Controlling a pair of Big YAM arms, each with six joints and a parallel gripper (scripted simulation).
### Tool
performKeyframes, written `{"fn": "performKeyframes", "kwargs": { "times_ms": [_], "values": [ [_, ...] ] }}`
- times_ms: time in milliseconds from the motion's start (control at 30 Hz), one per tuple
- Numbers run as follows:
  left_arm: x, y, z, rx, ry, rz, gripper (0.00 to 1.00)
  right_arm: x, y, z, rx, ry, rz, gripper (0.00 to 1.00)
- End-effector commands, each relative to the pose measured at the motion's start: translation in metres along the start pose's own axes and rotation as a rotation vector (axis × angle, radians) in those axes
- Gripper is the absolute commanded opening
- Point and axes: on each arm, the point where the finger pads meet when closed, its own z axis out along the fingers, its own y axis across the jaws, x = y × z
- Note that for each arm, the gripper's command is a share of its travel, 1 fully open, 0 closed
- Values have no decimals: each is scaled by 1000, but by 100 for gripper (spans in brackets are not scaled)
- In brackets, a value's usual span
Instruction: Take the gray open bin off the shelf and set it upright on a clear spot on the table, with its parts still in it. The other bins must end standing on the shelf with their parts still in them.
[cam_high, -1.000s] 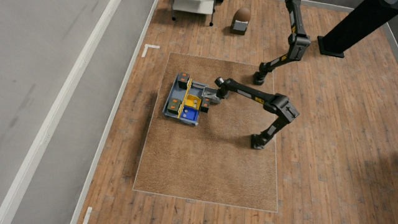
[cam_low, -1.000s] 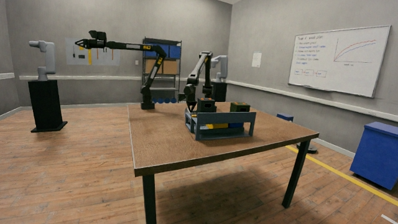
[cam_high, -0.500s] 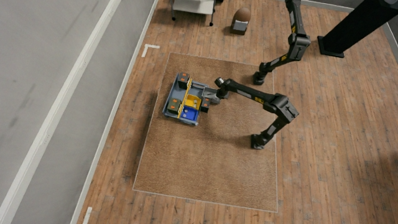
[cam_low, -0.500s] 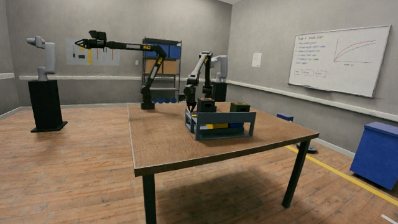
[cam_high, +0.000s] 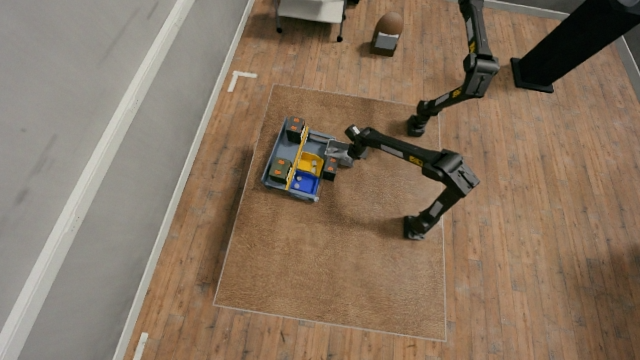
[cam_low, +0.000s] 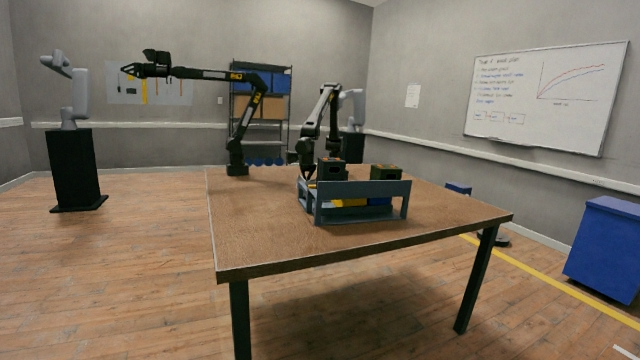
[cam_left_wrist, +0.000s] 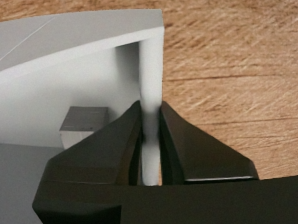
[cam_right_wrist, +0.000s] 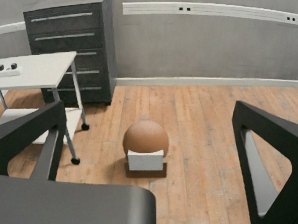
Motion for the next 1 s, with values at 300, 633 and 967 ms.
{"fn": "performKeyframes", "kwargs": {
  "times_ms": [300, 633, 967],
  "values": [
    [-10, 8, 5, -21, -13, 3, 0, -3, -4, -4, 6, -20, -17, 100],
    [-6, 3, 13, -12, -6, 4, 0, -3, -4, -4, 6, -20, -17, 100],
    [-8, 6, 13, -16, -9, 4, 0, -3, -4, -4, 6, -20, -17, 100]
  ]
}}
